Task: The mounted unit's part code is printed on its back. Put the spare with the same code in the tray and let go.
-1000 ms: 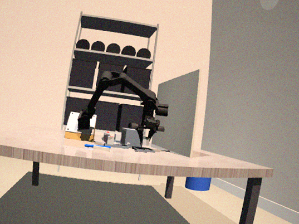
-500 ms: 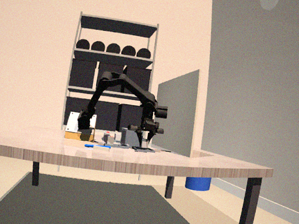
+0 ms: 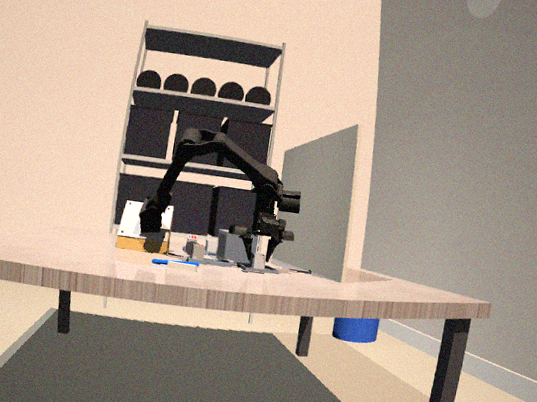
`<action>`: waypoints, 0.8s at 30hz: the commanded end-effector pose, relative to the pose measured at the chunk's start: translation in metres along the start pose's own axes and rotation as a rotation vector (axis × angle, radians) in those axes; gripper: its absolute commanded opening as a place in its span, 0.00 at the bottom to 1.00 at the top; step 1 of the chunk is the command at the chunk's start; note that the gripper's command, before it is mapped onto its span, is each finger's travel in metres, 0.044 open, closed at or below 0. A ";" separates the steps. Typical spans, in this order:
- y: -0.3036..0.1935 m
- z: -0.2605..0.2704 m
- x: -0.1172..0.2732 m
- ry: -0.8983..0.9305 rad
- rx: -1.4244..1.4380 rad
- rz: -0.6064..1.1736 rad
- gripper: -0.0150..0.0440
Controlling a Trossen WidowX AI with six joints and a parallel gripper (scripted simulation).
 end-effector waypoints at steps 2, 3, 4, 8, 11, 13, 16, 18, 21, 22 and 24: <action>0.000 0.000 0.000 0.000 0.001 0.000 0.92; 0.000 0.000 0.000 0.000 0.001 0.000 0.97; 0.000 0.000 0.000 0.000 0.001 0.000 1.00; 0.000 0.004 0.037 0.002 0.001 0.004 1.00; 0.000 0.003 0.085 0.001 0.002 0.002 1.00; 0.000 0.000 0.104 0.001 0.002 -0.001 1.00; -0.001 -0.001 0.107 0.001 0.002 -0.001 1.00; -0.001 -0.001 0.107 0.001 0.002 -0.001 1.00; -0.001 -0.001 0.107 0.001 0.002 -0.001 1.00; -0.001 -0.001 0.107 0.001 0.002 -0.001 1.00; -0.001 0.000 0.101 -0.002 0.006 0.003 1.00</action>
Point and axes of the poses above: the point midway between the two fingers, 35 mm back from their tips, its own x axis back along the fingers, its own z axis across the jaws, y = z × x, the point moved 10 cm from there along x, back along the fingers, and after that the axes turned 10 degrees about x, right-handed, at the moved point
